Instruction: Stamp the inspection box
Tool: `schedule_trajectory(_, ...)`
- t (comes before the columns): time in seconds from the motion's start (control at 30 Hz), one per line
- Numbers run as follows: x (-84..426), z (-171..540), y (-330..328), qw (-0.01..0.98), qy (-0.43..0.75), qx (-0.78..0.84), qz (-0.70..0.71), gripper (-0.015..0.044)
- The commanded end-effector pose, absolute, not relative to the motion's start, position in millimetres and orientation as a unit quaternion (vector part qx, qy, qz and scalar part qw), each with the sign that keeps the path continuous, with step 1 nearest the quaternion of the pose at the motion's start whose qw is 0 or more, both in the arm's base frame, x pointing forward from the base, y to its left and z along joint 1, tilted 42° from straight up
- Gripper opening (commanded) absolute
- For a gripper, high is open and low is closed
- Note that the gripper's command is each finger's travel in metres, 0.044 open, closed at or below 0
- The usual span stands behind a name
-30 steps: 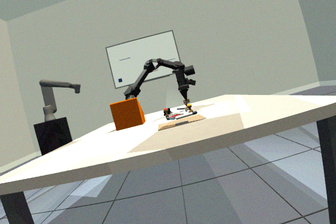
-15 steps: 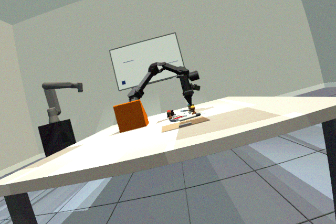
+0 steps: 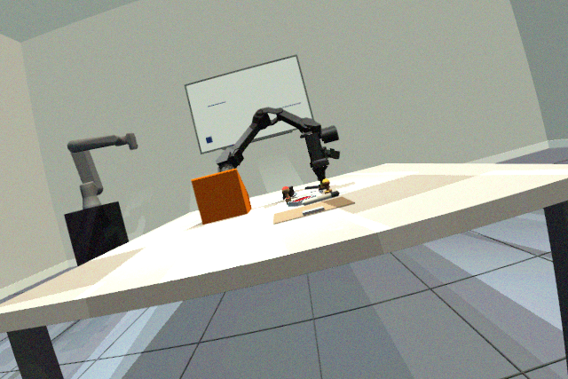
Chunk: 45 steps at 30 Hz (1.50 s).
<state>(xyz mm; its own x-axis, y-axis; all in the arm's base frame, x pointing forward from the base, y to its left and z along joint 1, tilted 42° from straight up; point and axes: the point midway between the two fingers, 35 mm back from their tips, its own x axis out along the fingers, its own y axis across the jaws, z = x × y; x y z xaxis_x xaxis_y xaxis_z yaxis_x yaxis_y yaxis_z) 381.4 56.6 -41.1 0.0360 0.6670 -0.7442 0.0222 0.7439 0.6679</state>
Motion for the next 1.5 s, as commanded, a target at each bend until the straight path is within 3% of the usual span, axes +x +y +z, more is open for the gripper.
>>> schedule_trajectory(0.0, 380, -47, 61, 0.666, 0.653, 0.269, 0.24, 0.0)
schedule_trajectory(0.2, 379, -52, 66, 0.666, 0.653, 0.27, 0.24, 0.0)
schedule_trajectory(0.53, 381, -49, 64, 0.669, 0.651, 0.265, 0.242, 0.0253)
schedule_trajectory(0.67, 382, -42, 57, 0.669, 0.652, 0.265, 0.241, 0.0253)
schedule_trajectory(0.9, 376, 35, -13, 0.667, 0.653, 0.268, 0.238, 0.0253)
schedule_trajectory(1.47, 376, 38, -15, 0.667, 0.653, 0.268, 0.238, 0.0253)
